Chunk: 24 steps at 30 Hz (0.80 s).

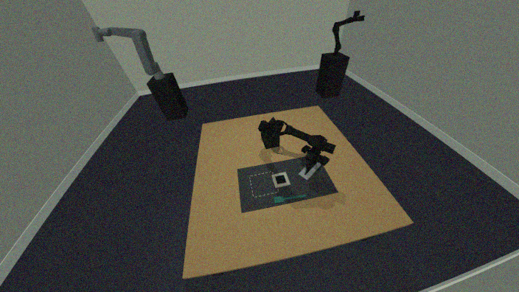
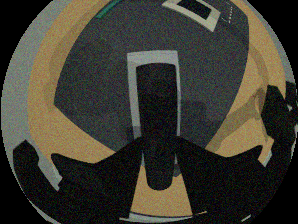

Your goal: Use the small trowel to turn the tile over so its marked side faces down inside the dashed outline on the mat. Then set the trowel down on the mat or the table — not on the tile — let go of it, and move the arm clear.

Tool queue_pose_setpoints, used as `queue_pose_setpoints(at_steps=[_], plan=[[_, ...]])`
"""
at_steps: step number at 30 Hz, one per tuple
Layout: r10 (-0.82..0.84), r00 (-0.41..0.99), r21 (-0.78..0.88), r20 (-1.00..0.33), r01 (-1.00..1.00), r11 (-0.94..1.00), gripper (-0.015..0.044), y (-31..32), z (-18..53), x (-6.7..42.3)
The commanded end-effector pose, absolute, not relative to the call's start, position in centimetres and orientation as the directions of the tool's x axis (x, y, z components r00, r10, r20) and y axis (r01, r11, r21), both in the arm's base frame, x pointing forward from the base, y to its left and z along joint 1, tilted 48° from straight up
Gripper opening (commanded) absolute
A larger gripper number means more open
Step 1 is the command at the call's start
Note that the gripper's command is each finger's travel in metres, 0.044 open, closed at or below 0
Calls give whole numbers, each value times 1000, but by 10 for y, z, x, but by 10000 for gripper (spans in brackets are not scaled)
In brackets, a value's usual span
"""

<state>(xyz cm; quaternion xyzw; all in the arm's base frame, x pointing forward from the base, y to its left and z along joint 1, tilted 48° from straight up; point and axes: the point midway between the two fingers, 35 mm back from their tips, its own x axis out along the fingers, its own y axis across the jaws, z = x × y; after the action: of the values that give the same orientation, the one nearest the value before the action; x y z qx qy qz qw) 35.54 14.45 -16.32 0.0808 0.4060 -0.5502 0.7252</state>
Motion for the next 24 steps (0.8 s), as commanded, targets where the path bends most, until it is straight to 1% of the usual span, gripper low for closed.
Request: queue_pose_setpoints(at_steps=[1,9,14,15,24], plan=[[-732,60,-255,-679,916,311,130,142,-164,356],[-732,60,-252,-679,917,308,130,142,-164,356],[-732,60,-252,-679,917,308,261,142,-164,356],[-732,60,-252,-679,917,308,270,142,-164,356],[-732,60,-252,-679,917,308,270,142,-164,356]])
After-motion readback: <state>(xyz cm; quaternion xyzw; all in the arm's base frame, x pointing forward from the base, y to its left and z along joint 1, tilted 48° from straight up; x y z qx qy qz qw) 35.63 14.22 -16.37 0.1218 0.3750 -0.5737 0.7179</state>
